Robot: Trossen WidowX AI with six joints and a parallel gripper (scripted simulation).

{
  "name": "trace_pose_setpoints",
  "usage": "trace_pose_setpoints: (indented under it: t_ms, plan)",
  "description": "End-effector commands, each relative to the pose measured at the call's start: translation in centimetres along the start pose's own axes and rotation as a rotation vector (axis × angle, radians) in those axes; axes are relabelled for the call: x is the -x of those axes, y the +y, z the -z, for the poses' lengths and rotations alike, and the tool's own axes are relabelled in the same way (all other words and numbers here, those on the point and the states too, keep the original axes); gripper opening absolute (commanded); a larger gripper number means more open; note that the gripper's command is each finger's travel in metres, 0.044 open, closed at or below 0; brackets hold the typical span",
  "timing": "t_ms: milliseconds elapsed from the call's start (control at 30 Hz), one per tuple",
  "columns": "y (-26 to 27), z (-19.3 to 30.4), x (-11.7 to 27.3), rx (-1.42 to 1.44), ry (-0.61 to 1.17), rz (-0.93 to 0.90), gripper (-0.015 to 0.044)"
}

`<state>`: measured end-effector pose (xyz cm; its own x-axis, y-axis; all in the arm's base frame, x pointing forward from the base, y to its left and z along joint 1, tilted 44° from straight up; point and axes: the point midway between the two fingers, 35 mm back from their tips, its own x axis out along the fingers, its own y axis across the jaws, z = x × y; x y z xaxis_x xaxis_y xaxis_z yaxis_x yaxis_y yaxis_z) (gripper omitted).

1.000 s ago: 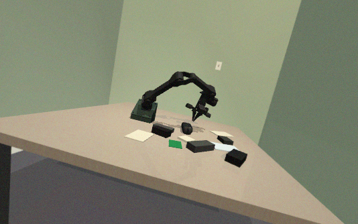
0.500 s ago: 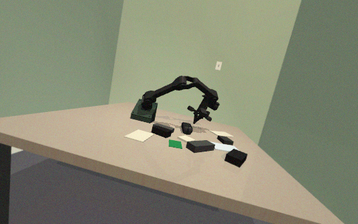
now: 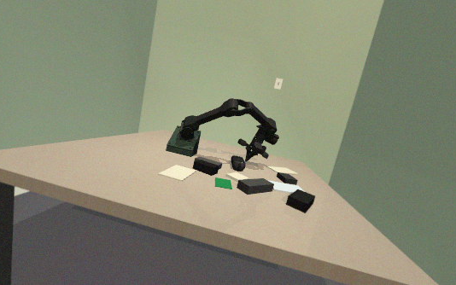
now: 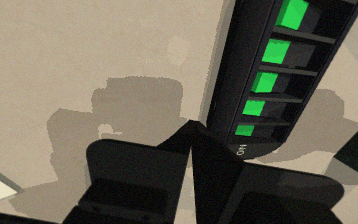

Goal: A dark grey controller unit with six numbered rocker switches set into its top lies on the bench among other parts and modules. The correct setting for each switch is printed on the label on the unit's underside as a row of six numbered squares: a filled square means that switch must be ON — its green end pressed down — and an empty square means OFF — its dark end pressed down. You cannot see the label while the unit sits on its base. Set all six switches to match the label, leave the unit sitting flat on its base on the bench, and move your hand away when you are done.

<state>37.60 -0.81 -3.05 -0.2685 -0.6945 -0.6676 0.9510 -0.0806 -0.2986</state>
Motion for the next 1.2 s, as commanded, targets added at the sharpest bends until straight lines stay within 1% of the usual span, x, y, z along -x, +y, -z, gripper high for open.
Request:
trace_pose_setpoints:
  t_ms: [0,367,1167]
  plan:
    - [0.2,-0.1,-0.9,0.006,-0.005,0.001,0.0000]
    - [0.6,-0.1,-2.5,0.012,-0.008,0.001,0.0000]
    - [-0.1,-0.1,-2.7,0.012,-0.008,0.001,0.0000]
